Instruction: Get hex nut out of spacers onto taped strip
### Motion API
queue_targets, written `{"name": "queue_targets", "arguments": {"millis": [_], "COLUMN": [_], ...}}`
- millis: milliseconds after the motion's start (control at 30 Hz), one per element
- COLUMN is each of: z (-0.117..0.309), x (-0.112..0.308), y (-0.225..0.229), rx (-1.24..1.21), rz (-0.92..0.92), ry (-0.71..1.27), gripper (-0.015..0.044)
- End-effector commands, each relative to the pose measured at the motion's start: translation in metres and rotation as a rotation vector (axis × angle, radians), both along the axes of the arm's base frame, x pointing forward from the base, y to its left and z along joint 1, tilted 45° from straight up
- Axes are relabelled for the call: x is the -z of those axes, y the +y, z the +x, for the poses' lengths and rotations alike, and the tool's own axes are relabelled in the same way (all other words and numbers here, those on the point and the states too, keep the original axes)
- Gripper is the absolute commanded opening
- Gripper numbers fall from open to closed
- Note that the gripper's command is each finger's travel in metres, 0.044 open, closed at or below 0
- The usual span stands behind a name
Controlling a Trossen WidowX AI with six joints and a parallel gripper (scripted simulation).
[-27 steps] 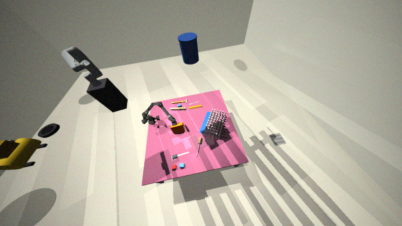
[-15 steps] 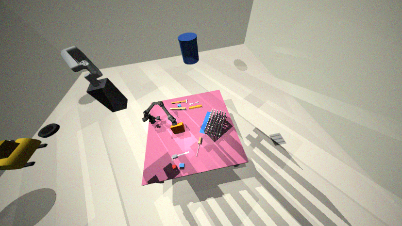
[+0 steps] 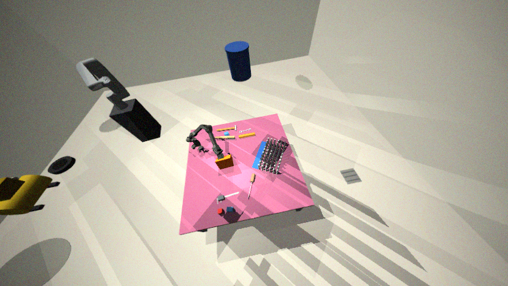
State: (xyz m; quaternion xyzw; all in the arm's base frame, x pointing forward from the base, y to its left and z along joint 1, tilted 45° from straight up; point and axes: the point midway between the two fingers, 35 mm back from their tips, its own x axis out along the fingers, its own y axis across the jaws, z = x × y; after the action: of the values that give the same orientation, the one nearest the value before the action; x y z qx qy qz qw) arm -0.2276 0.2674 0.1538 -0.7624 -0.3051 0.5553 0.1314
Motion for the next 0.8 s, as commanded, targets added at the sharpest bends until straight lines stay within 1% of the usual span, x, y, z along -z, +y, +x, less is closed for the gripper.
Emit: {"name": "queue_targets", "arguments": {"millis": [0, 100, 300, 767], "z": [0.013, 0.025, 0.048, 0.124], "x": [-0.019, -0.039, -0.069, -0.154], "y": [0.025, 0.048, 0.078, 0.132], "rx": [0.104, 0.178, 0.315, 0.591], "rz": [0.049, 0.100, 0.191, 0.464], "ry": [0.173, 0.301, 0.490, 0.936], "gripper": [0.0440, 0.0440, 0.0440, 0.0440]}}
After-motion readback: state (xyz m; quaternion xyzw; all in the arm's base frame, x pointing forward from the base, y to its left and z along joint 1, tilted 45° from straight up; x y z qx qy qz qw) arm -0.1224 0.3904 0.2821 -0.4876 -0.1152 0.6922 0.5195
